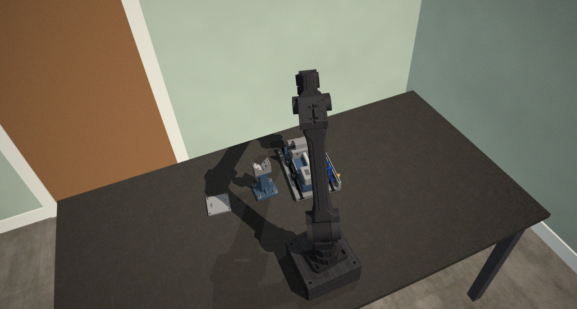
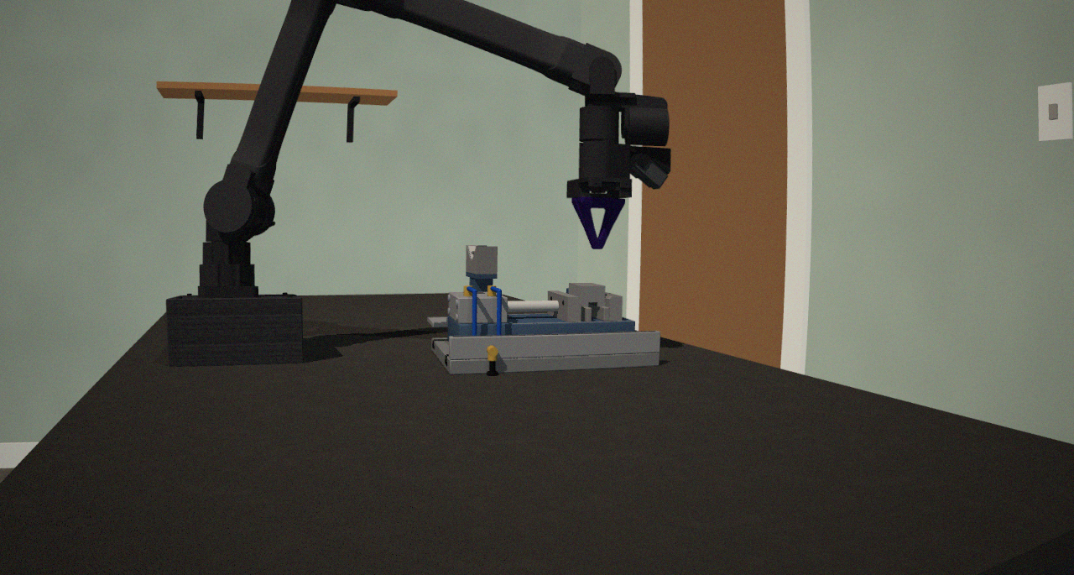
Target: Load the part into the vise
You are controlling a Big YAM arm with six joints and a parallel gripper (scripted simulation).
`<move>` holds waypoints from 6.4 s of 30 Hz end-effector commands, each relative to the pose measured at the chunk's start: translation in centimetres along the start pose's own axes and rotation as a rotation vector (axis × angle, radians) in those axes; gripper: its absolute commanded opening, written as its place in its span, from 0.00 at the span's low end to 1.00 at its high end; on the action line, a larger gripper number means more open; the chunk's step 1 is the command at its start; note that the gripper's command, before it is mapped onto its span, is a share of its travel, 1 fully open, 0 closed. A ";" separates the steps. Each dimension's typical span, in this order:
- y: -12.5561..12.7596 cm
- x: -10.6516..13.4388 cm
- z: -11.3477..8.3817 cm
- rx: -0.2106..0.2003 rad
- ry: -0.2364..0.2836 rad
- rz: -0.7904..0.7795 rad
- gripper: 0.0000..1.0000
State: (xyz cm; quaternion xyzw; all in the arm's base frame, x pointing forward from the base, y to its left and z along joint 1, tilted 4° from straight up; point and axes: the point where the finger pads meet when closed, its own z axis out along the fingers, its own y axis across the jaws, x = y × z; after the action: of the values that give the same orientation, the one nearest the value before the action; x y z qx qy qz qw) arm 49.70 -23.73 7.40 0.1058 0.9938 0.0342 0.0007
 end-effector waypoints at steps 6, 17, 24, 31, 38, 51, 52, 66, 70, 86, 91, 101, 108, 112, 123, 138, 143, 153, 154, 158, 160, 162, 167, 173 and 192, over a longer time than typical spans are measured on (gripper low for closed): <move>-0.3 -0.8 0.7 0.004 -0.014 0.009 0.00; 0.1 -1.0 1.8 0.004 -0.015 0.003 0.00; 0.5 -0.3 3.6 0.000 0.002 -0.001 0.00; 0.2 -1.4 3.4 0.006 -0.024 -0.001 0.00; 0.4 -0.4 5.2 0.000 0.000 0.000 0.00; 0.4 -0.7 5.4 0.001 -0.004 -0.001 0.00; 0.4 -0.7 5.4 0.001 -0.003 -0.001 0.00; 0.4 -0.6 5.5 0.001 -0.002 -0.001 0.00; 0.4 -0.6 5.5 0.001 -0.002 -0.001 0.00; 0.4 -0.6 5.5 0.001 -0.002 -0.001 0.00; 0.4 -0.6 5.5 0.001 -0.002 -0.001 0.00; 0.6 -0.6 5.5 0.001 -0.005 -0.001 0.00; 0.4 -0.7 5.4 0.002 -0.007 0.000 0.00; 0.4 -0.7 5.4 0.002 -0.007 0.000 0.00; 0.4 -0.7 5.4 0.002 -0.007 0.000 0.00; 0.4 -0.7 5.4 0.002 -0.007 0.000 0.00; 0.4 -0.7 5.4 0.002 -0.007 0.000 0.00; 0.3 -1.3 4.8 0.005 -0.020 0.000 0.00; 0.3 -1.4 4.8 0.005 -0.021 -0.001 0.00; 0.2 -1.5 4.7 0.006 -0.023 -0.001 0.00; 0.2 -1.5 4.7 0.006 -0.023 -0.001 0.00; 0.2 -1.5 4.7 0.006 -0.023 -0.001 0.00; 0.2 -1.5 4.7 0.006 -0.023 -0.001 0.00; 0.2 -1.5 4.7 0.006 -0.023 -0.001 0.00; 0.2 -1.5 4.7 0.006 -0.023 -0.001 0.00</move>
State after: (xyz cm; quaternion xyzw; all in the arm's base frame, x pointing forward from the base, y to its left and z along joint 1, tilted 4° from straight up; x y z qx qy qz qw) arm 49.69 -23.37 2.63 0.1071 0.9937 0.0334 0.0027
